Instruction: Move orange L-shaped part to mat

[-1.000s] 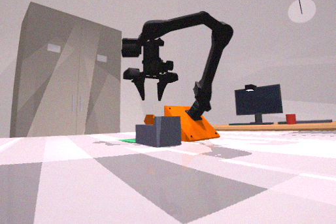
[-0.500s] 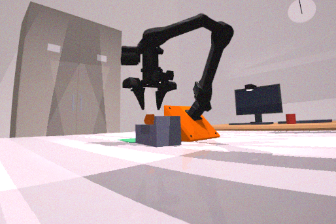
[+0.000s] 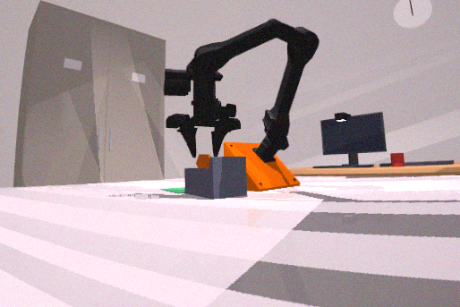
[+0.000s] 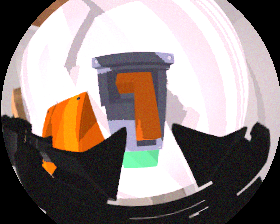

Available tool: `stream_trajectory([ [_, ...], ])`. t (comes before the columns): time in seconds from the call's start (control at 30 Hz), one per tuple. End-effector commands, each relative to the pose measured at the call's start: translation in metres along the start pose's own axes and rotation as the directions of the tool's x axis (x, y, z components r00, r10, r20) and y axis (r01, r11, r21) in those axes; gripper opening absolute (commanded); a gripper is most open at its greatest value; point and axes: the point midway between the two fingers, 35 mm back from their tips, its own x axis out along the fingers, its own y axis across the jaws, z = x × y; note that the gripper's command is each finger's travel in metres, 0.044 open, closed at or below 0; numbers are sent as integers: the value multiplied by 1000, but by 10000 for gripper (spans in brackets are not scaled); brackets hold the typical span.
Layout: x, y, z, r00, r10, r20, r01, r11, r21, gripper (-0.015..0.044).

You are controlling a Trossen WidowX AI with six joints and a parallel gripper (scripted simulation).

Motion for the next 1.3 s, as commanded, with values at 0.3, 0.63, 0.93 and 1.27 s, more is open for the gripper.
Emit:
stream_trajectory([
  [0.3,20,1,1,1000,-2,7,1,1000,6,280],
  [0.63,21,1,1,1000,1,2,-1,1000,0,135],
  [0.93,21,1,1,1000,1,2,-1,1000,0,56],
  [1.27,18,1,1,1000,0,2,0,1000,0,0],
])
